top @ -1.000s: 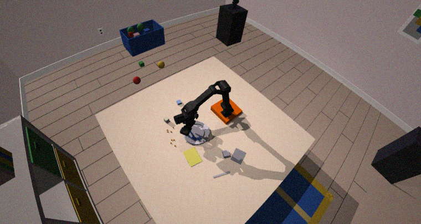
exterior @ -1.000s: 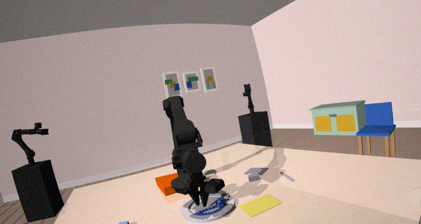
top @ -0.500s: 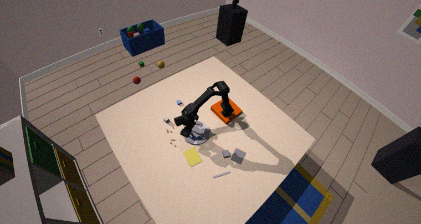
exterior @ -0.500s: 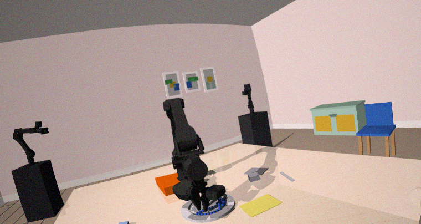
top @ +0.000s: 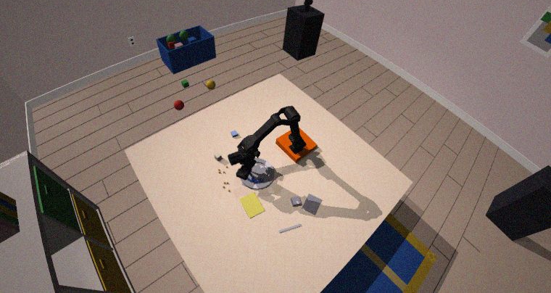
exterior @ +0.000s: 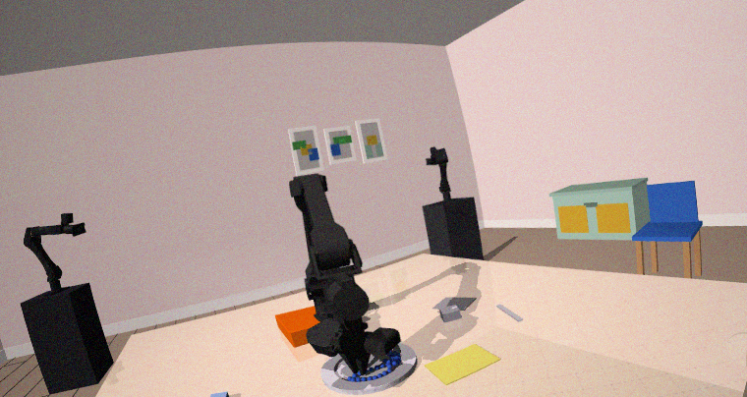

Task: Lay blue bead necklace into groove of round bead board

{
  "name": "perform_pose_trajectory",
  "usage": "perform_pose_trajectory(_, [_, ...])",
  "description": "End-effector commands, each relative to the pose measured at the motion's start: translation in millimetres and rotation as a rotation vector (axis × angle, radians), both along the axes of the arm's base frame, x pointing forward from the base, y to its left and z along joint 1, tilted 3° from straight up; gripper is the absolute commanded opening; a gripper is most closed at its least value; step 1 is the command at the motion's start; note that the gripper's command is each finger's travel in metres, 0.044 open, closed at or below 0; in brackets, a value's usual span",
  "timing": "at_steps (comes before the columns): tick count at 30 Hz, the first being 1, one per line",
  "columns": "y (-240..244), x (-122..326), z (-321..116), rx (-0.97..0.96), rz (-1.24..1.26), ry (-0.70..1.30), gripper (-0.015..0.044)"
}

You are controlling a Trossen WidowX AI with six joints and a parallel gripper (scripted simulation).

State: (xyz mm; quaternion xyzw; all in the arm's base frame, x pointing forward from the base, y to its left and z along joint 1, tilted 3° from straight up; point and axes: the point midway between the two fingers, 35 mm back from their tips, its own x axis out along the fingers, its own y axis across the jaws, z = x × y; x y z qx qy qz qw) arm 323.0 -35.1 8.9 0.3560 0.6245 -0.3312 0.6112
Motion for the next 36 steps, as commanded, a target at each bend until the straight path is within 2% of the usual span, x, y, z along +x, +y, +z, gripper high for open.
perform_pose_trajectory(1, [0.0, 0.4, 0.2, 0.0, 0.0, -0.002, 0.0])
perform_pose_trajectory(36, [0.2, -0.1, 6.1, 0.004, -0.006, 0.004, 0.0])
